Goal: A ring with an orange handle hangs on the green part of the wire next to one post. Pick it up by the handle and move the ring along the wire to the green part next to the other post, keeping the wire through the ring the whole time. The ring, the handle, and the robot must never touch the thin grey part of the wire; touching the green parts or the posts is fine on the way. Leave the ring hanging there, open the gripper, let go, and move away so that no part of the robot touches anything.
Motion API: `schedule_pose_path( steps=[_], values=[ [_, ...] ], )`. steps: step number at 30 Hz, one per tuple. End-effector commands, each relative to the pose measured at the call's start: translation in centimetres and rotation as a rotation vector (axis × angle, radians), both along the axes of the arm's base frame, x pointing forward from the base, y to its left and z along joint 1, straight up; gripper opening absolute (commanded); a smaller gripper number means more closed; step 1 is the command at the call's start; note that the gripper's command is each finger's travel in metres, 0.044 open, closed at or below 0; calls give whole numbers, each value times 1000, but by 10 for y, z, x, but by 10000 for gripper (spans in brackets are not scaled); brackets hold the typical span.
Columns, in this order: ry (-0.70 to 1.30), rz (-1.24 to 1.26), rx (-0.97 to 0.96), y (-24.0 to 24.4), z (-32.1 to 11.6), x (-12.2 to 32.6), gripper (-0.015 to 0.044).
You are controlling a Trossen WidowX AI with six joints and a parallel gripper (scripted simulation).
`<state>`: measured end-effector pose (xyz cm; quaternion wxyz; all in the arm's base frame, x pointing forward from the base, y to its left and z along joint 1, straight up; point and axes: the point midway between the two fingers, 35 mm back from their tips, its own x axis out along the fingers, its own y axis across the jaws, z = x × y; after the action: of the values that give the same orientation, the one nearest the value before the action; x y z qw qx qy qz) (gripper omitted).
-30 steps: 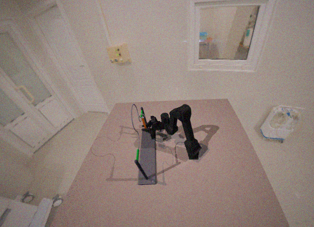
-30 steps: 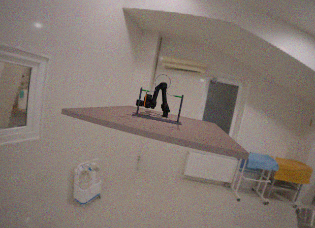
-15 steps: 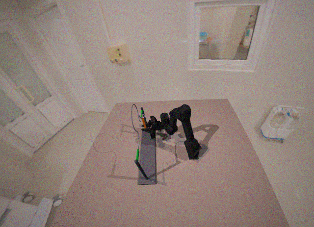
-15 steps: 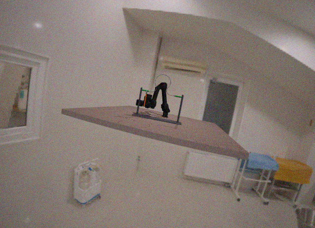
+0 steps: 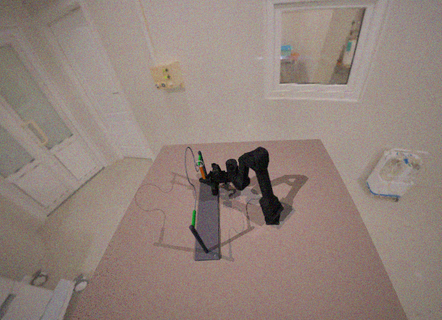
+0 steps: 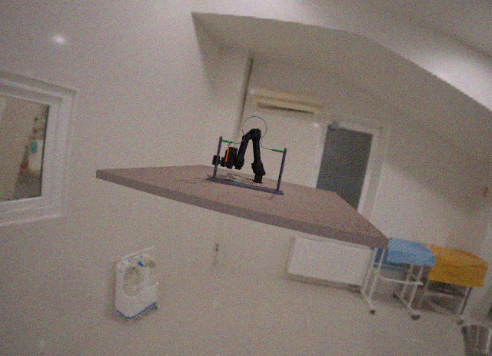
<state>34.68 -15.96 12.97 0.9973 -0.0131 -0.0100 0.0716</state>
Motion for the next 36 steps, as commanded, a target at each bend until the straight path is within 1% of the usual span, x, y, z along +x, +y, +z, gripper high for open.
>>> schedule_pose_path(
  steps=[1, 13, 36],
  values=[
    [0, 0, 0, 0, 0, 0, -150],
    [0, -7, 6, -1, 10, 0, -150],
    [0, -7, 6, 5, 10, -1, -150]
  ],
)
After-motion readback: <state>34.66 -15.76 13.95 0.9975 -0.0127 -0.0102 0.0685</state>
